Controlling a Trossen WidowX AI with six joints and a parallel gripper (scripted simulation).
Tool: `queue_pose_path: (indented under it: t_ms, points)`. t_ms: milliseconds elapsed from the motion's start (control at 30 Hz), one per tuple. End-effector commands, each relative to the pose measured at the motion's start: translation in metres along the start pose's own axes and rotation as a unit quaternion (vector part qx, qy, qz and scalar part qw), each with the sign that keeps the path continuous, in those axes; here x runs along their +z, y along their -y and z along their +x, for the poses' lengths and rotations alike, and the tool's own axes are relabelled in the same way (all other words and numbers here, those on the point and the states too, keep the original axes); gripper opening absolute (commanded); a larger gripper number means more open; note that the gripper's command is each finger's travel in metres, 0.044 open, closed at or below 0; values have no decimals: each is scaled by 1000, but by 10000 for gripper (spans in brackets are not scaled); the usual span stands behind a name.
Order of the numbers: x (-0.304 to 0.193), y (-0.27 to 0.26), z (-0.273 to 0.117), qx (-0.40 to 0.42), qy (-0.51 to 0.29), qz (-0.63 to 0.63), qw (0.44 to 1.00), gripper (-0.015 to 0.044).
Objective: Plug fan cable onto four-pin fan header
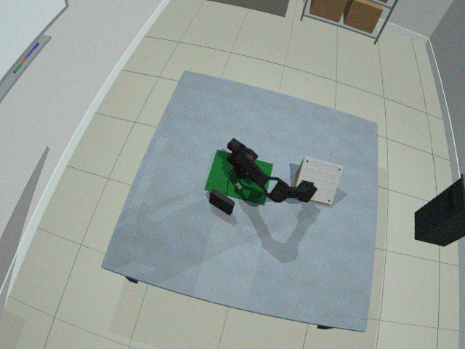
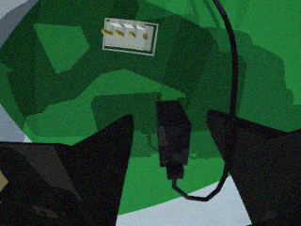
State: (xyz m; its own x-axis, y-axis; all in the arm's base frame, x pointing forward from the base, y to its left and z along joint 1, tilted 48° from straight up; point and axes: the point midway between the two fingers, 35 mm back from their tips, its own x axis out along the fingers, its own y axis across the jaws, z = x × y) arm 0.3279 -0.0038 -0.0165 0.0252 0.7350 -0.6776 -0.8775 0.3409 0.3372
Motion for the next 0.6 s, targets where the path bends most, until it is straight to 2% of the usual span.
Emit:
queue_pose_path:
  t_ms: [0, 567]
  points:
    - [0, 0, 0, 0, 0, 0, 1000, 248]
    - [0, 0, 0, 0, 0, 0, 1000, 135]
